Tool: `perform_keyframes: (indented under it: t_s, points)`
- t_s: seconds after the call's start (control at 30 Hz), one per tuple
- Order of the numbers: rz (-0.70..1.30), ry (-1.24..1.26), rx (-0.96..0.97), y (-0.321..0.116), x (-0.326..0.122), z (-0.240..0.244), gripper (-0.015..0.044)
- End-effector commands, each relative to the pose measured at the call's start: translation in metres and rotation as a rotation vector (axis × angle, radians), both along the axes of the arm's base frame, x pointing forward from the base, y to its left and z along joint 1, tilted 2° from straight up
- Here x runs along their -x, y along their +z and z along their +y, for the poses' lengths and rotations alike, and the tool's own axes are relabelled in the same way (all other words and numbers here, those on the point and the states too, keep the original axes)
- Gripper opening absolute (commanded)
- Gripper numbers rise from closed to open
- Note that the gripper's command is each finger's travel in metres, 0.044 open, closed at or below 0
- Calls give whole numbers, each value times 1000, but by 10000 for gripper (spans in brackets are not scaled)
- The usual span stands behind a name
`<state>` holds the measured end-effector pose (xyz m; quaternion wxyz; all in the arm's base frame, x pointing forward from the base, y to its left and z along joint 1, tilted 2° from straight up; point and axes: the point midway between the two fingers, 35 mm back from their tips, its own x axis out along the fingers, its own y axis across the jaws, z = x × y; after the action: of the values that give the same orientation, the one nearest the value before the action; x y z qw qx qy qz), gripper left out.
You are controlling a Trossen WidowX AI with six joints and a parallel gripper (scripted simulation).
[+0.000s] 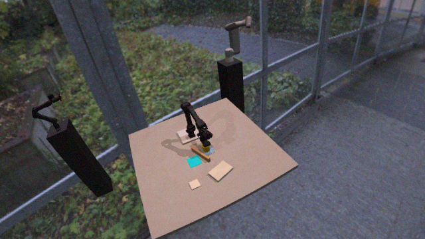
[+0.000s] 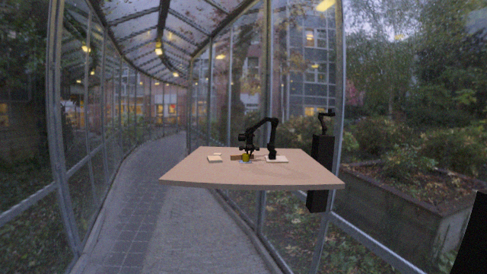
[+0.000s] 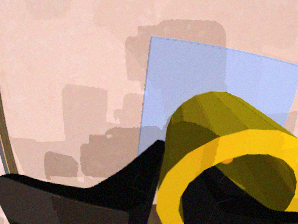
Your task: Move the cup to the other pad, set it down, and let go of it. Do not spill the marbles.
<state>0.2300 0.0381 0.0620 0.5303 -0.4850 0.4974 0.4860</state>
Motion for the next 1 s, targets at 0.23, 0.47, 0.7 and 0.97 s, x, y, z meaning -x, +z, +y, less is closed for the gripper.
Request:
perform_keyframes:
  t_s: [0.23,0.47,0.7,0.97]
  points:
    - [-1,0,-2,22,-1,-1,0]
    - [-1,-1,-3,42,-2,-1,0]
    - [-1,-1,-4,62,-1,-3,0]
    - [0,-1,-5,72,0,-4,0]
